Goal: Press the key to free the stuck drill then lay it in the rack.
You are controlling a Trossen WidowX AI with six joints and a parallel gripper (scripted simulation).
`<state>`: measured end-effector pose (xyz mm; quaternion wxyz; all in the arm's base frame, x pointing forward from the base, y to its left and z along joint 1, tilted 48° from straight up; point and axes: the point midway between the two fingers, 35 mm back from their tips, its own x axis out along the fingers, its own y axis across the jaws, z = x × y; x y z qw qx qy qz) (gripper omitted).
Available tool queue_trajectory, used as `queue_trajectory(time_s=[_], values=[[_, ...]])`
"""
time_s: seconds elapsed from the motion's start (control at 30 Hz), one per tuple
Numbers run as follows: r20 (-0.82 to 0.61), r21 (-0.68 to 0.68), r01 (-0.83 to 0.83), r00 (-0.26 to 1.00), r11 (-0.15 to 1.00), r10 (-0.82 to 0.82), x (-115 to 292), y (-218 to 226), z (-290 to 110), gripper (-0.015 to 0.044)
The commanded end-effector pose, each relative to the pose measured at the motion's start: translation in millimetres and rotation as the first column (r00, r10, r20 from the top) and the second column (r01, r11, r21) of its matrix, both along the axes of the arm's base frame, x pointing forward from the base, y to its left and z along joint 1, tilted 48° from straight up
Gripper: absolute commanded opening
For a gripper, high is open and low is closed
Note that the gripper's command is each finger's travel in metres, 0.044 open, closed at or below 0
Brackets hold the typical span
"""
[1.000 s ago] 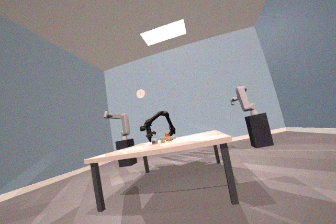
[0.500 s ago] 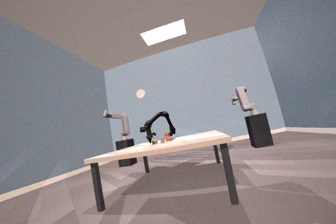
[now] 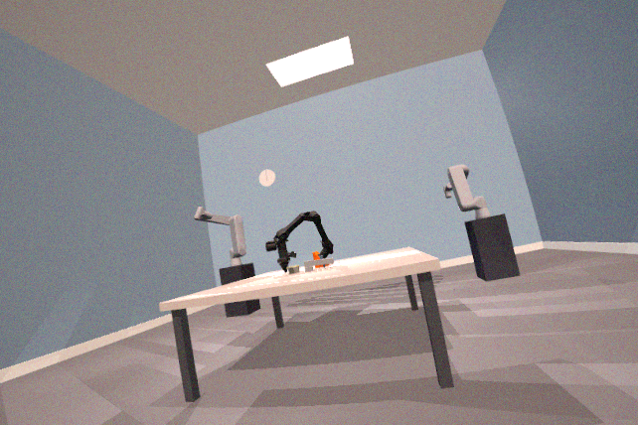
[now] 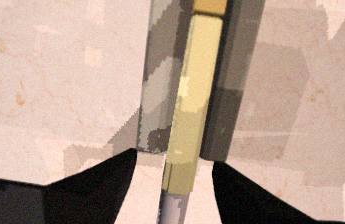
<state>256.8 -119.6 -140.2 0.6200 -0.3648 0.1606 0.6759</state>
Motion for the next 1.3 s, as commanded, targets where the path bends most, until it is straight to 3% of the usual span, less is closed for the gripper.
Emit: queue_trajectory(time_s=[0.0,0.13,0.73,0.87,0.97,1.07,1.17,1.27], values=[[0.0,0.0,0.0,1.0,1.0,0.0,0,0,0,0.0341],[0.0,0.0,0.0,1.0,1.0,0.0,0,0,0,0.044],[-0.005,0.002,-0.001,1.0,1.0,0.001,-3,-56,53,0.044],[-0.009,-0.005,0.018,1.0,1.0,-0.018,-1,-55,49,0.044],[-0.1,-0.108,0.187,0.975,0.976,-0.198,-2,-76,34,0.044],[-0.167,-0.243,0.407,0.876,0.88,-0.451,-2,-107,19,0.044],[-0.177,-0.36,0.609,0.699,0.707,-0.693,-2,-139,8,0.044],[-0.133,-0.437,0.772,0.452,0.461,-0.882,-4,-175,1,0.044]])
